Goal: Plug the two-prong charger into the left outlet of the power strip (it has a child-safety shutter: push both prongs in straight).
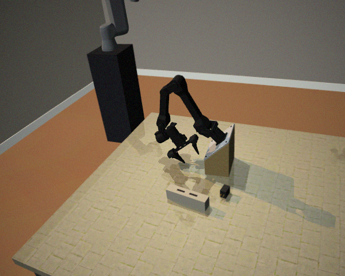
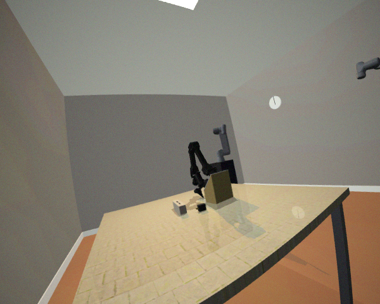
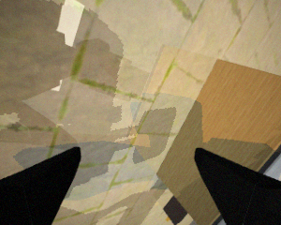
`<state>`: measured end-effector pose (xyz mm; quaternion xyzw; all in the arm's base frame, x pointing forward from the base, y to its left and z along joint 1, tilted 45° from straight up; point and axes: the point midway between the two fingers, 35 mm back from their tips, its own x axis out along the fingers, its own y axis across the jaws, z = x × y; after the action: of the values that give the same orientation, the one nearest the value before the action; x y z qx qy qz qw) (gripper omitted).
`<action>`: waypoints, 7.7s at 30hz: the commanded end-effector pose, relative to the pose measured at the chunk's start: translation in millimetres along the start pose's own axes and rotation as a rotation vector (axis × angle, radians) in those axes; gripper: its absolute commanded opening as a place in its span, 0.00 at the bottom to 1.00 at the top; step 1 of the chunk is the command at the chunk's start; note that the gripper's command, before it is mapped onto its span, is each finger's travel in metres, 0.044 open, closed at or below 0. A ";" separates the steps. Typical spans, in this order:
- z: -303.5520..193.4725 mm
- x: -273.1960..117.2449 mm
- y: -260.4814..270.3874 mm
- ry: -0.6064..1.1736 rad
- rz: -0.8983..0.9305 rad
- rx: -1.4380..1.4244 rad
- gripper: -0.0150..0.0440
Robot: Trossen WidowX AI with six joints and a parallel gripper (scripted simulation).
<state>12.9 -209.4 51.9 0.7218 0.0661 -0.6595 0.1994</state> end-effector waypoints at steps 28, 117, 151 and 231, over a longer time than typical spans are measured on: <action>-63.4 19.1 15.4 0.002 -0.091 -0.528 1.00; -218.7 85.2 -62.5 -0.299 -0.342 -1.844 1.00; -252.6 107.5 -118.3 -0.574 -0.327 -2.290 1.00; -250.1 168.7 -118.8 -0.757 -0.248 -2.482 0.47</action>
<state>222.0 -36.0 -124.4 -0.1839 0.6337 -0.3338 0.6732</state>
